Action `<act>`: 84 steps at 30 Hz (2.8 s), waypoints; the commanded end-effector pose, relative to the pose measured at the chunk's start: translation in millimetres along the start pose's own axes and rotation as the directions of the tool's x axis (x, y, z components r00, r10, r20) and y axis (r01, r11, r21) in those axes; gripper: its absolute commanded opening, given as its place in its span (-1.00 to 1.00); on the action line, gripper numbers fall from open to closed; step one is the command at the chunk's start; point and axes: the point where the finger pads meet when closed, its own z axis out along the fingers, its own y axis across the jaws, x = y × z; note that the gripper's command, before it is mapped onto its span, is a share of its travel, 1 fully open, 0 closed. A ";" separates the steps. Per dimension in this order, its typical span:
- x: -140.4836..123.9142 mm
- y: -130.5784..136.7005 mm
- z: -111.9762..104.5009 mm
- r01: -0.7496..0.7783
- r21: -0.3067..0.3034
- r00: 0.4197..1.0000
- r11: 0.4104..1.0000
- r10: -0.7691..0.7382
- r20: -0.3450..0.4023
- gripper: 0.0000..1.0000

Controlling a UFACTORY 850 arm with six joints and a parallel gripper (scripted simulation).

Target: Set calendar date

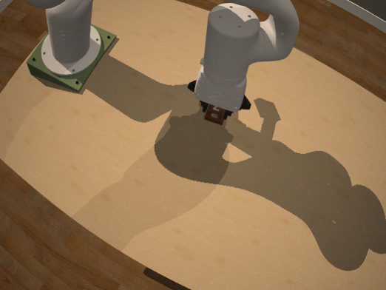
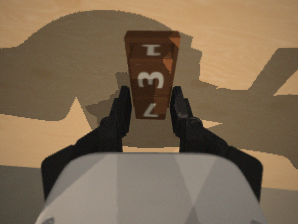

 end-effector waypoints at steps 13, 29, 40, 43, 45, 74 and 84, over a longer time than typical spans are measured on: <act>-0.2 0.4 0.2 0.000 -0.035 1.000 0.999 0.000 -0.017 -0.01; -0.2 0.4 0.2 0.000 -0.035 1.000 0.999 0.000 -0.017 -0.01; -0.2 0.4 0.2 0.000 -0.035 1.000 0.999 0.000 -0.017 -0.43; -0.2 0.4 0.2 0.000 -0.035 1.000 0.999 0.000 -0.017 -0.43; -0.2 0.4 0.2 0.000 -0.035 1.000 0.999 0.000 -0.017 -0.43; -0.2 0.4 0.2 0.000 -0.035 1.000 0.999 0.000 -0.017 -0.43; -0.1 0.4 -1.3 0.000 -0.035 1.000 0.999 0.000 -0.017 -0.43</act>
